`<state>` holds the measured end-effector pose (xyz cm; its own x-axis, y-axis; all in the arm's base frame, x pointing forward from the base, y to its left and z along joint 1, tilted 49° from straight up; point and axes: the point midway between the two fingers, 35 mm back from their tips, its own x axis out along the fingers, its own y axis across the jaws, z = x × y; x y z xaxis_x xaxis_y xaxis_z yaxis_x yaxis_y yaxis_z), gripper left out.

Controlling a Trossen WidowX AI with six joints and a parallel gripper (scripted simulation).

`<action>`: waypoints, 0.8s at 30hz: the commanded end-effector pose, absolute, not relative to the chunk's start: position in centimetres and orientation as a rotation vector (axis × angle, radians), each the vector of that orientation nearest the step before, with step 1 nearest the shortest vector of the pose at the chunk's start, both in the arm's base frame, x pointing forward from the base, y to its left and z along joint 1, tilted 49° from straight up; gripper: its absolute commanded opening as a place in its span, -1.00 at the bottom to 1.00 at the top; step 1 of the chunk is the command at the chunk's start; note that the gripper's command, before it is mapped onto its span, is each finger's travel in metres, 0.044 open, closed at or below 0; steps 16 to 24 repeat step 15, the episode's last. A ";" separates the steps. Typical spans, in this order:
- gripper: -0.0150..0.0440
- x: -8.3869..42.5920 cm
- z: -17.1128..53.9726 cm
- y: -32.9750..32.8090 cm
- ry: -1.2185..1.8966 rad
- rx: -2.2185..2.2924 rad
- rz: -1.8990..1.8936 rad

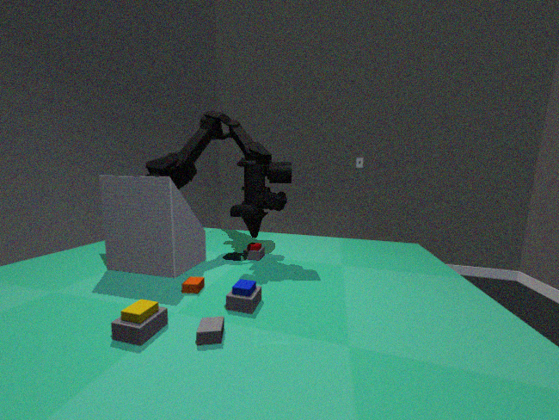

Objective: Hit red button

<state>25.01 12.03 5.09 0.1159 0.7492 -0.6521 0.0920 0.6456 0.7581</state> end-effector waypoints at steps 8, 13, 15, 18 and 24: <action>0.38 26.0 14.2 10.9 1.394 0.767 0.566; 0.82 26.0 14.2 10.9 1.394 0.767 0.566; 0.86 26.0 14.2 10.9 1.394 0.767 0.566; 0.86 26.0 14.2 10.9 1.394 0.767 0.566; 0.86 26.0 14.2 10.9 1.394 0.767 0.566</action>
